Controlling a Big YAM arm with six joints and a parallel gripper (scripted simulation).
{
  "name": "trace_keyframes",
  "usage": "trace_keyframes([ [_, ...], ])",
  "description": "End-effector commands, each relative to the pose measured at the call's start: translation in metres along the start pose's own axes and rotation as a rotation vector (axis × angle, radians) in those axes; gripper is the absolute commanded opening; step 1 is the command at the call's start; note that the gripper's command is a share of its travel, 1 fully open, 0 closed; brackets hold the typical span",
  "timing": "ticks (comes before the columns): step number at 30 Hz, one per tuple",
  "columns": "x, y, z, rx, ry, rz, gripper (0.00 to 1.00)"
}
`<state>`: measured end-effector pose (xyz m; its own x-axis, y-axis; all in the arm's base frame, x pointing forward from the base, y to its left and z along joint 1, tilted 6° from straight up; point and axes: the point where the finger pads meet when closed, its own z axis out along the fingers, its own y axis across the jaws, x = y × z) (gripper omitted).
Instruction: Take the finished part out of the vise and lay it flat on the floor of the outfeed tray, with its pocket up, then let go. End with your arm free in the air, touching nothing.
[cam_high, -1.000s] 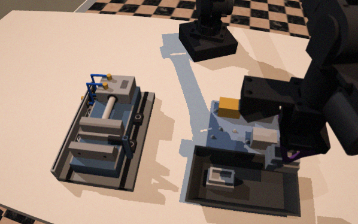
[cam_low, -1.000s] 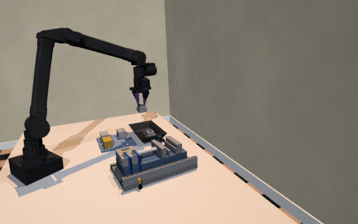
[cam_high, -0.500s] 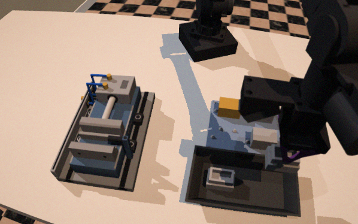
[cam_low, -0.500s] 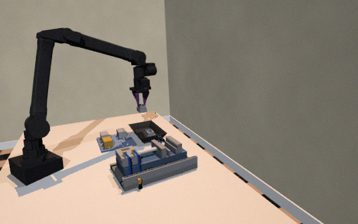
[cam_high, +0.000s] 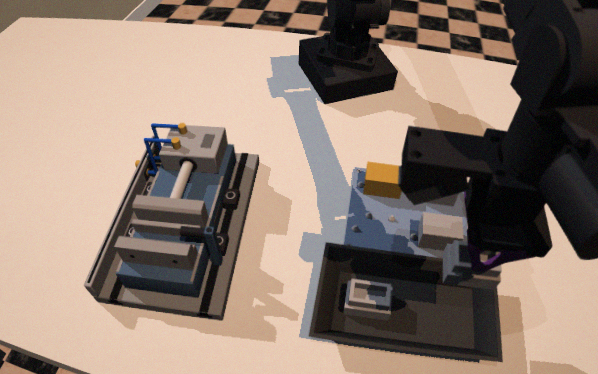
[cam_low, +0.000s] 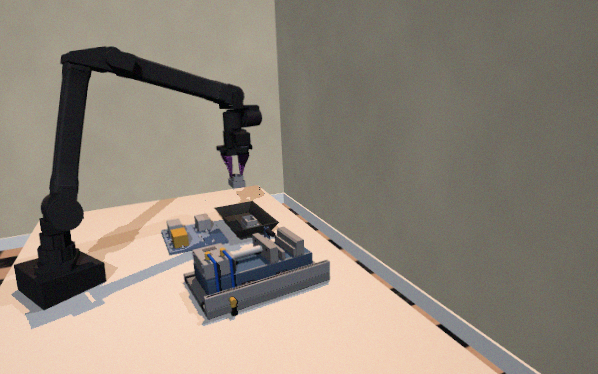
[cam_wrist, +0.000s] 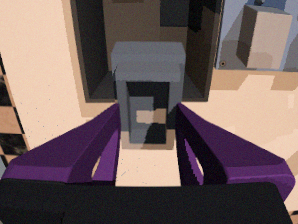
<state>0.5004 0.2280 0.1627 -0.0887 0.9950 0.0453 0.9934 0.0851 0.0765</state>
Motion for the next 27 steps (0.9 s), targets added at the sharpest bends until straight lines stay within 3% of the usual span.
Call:
trace_keyframes([
  [1,0.0039,0.0257,-0.0257,-0.060,0.018,-0.009,0.00],
  [27,0.0055,0.0301,-0.0225,-0.076,0.024,-0.012,0.00],
])
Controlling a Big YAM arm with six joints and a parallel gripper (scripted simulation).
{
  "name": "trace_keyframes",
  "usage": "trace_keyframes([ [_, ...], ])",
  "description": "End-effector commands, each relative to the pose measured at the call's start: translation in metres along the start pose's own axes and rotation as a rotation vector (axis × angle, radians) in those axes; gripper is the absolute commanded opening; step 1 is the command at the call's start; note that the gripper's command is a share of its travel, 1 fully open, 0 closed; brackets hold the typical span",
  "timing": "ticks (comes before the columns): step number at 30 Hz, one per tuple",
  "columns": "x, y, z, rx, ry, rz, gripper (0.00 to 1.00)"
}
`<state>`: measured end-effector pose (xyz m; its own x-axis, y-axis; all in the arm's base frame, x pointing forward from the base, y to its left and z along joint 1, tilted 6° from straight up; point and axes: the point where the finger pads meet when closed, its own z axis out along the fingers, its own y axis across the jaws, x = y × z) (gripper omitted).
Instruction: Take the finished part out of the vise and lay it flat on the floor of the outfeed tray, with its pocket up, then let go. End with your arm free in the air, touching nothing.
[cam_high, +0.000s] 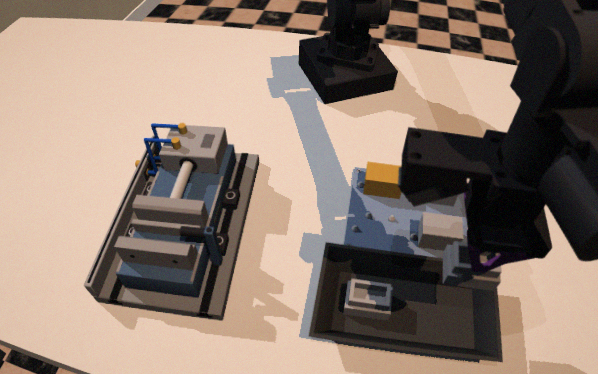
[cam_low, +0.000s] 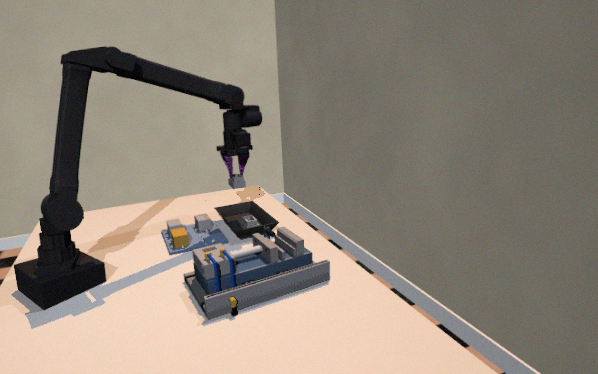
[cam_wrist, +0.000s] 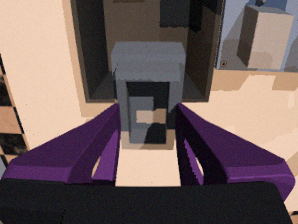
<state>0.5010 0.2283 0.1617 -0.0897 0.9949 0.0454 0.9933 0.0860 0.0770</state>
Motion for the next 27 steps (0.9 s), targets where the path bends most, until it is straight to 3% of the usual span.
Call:
trace_keyframes([
  [1,0.005,0.029,-0.023,-0.074,0.023,-0.011,0.00],
  [8,0.006,0.030,-0.019,-0.076,0.024,-0.013,0.00],
  [12,-0.001,0.010,0.007,-0.020,0.005,-0.013,0.00],
  [27,0.000,0.010,0.028,-0.020,0.005,-0.015,0.00],
])
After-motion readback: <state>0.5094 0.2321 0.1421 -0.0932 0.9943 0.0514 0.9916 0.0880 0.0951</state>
